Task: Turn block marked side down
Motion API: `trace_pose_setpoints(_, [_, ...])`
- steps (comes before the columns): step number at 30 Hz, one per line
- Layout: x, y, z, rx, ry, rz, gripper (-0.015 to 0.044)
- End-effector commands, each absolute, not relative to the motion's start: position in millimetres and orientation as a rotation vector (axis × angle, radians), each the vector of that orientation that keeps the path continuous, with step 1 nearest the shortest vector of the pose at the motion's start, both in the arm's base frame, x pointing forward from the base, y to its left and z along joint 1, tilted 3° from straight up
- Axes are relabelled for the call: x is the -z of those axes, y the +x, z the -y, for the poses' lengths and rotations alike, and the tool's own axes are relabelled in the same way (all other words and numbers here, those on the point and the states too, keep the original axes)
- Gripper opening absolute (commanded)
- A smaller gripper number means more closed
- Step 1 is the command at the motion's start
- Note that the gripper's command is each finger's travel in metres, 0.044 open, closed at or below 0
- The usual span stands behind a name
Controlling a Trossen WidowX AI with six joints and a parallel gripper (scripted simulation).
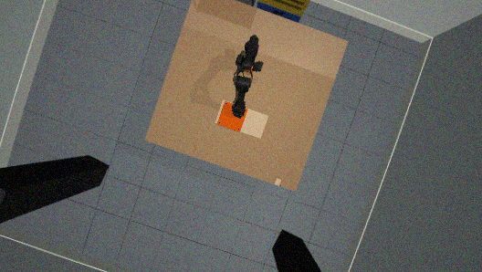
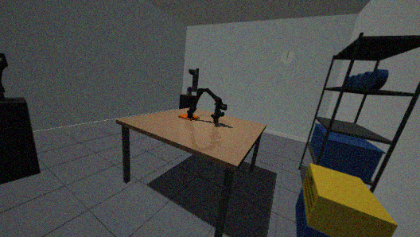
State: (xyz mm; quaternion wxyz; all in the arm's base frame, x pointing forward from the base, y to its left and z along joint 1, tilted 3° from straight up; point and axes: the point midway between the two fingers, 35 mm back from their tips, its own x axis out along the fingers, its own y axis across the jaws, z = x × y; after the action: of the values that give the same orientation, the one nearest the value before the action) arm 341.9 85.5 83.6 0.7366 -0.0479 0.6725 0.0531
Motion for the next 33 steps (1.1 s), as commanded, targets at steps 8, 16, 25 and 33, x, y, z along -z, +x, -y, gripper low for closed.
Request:
trace_pose_setpoints(8, [-86.1, 341.4, -85.9, -0.12, -0.099, -1.381, 0.0])
trace_pose_setpoints(16, [-82.8, 342.2, -86.3, -0.124, -0.093, -1.255, 0.0])
trace_pose_setpoints(25, [-81.1, 340.9, -86.3, -0.127, -0.082, -1.112, 0.0])
trace_pose_setpoints(33, [-81.2, 337.5, -85.6, -0.129, -0.068, -0.986, 0.0])
